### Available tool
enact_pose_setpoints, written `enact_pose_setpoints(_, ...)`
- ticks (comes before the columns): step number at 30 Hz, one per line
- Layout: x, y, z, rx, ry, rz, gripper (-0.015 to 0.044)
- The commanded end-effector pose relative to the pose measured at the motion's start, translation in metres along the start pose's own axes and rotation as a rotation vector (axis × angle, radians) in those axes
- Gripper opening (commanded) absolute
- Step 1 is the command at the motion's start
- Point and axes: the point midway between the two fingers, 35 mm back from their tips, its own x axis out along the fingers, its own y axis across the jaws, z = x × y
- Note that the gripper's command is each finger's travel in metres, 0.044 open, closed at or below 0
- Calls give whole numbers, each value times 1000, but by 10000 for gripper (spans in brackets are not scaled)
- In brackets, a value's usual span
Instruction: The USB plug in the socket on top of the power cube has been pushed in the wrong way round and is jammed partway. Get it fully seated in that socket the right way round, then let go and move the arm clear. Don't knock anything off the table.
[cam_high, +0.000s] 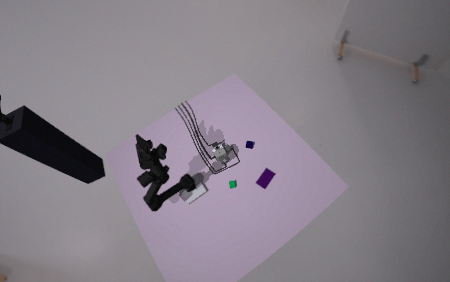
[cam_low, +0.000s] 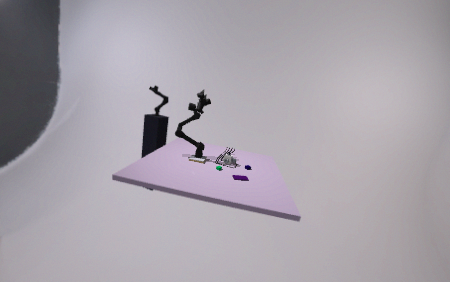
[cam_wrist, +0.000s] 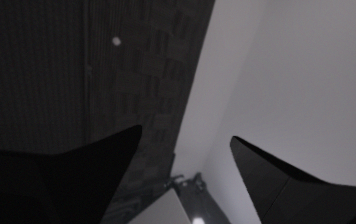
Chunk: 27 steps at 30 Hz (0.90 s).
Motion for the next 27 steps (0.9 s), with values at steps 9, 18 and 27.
enact_pose_setpoints(9, 9, -32, 134, -374, -361, -187, 440)
enact_pose_setpoints(18, -14, -81, 235, -669, -556, -521, 440)
enact_pose_setpoints(27, -60, -132, 311, -929, -593, -969, 440)
